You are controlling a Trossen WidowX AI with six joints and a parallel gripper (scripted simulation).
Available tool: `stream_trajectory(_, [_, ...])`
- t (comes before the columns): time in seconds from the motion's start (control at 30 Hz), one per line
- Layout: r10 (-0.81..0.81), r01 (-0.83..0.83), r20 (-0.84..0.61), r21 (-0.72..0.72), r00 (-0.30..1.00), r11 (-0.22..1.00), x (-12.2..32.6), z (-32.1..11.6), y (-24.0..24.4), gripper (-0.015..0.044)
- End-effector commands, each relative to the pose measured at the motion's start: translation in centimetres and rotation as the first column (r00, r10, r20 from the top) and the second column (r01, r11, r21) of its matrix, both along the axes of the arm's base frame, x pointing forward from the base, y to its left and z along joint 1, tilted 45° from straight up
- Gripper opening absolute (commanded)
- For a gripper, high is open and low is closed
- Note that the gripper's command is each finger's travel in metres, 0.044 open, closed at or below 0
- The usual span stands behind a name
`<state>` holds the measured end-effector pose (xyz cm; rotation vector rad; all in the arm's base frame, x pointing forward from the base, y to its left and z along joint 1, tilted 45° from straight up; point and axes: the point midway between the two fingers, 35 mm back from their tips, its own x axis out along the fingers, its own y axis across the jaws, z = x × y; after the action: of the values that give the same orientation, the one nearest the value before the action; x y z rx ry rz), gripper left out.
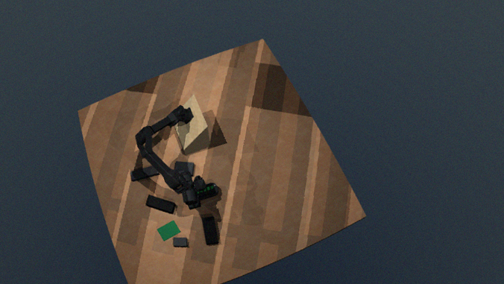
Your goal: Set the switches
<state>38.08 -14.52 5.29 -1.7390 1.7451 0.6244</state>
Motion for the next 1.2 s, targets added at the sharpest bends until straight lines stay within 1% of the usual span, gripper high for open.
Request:
stream_trajectory(0.0, [0.007,-0.007,-0.019,0.012,1.0,1.0,-0.3,-0.6,-0.1,0.0338])
stream_trajectory(1.17, [0.004,-0.004,-0.013,0.007,1.0,1.0,-0.2,-1.4,-1.9,0.0338])
